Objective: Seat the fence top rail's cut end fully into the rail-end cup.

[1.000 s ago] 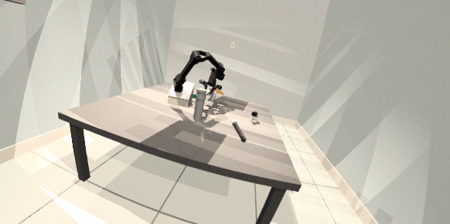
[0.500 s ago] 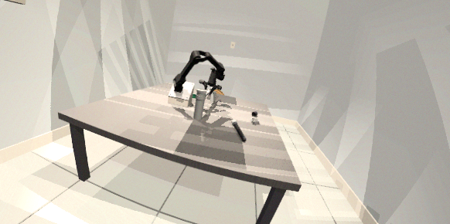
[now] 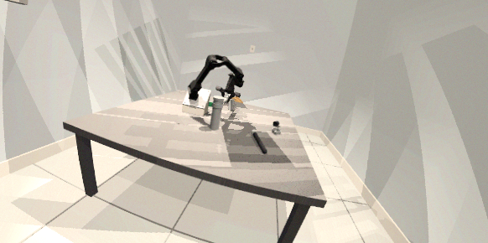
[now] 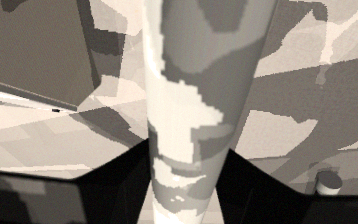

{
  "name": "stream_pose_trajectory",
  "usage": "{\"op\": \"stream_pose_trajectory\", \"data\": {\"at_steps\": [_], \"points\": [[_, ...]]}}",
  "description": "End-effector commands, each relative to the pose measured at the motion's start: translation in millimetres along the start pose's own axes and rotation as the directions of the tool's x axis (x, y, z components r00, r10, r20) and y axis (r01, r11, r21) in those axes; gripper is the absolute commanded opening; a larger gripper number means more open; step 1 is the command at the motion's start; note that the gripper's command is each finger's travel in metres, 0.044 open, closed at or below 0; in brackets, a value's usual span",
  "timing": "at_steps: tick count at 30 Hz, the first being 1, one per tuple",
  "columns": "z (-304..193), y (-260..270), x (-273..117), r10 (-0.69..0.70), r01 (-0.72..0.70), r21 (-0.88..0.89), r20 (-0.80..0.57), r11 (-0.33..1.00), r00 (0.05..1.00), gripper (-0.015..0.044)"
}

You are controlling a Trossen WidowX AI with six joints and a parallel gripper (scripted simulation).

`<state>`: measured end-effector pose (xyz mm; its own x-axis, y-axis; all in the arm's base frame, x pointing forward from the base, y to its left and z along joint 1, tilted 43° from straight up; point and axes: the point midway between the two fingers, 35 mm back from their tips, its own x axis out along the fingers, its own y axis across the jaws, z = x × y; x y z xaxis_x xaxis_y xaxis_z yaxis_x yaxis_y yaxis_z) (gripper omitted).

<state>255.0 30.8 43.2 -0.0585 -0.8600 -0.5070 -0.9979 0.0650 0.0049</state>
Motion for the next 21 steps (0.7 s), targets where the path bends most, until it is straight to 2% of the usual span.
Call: {"op": "stream_pose_trajectory", "data": {"at_steps": [1, 21], "points": [[-4.7, -0.9, -1.3, -0.009, 0.009, 0.001, -0.006, 1.0, 1.0, 0.0], [-12.0, -1.4, -0.2, -0.009, 0.009, 0.001, -0.006, 1.0, 1.0, 0.0]]}}
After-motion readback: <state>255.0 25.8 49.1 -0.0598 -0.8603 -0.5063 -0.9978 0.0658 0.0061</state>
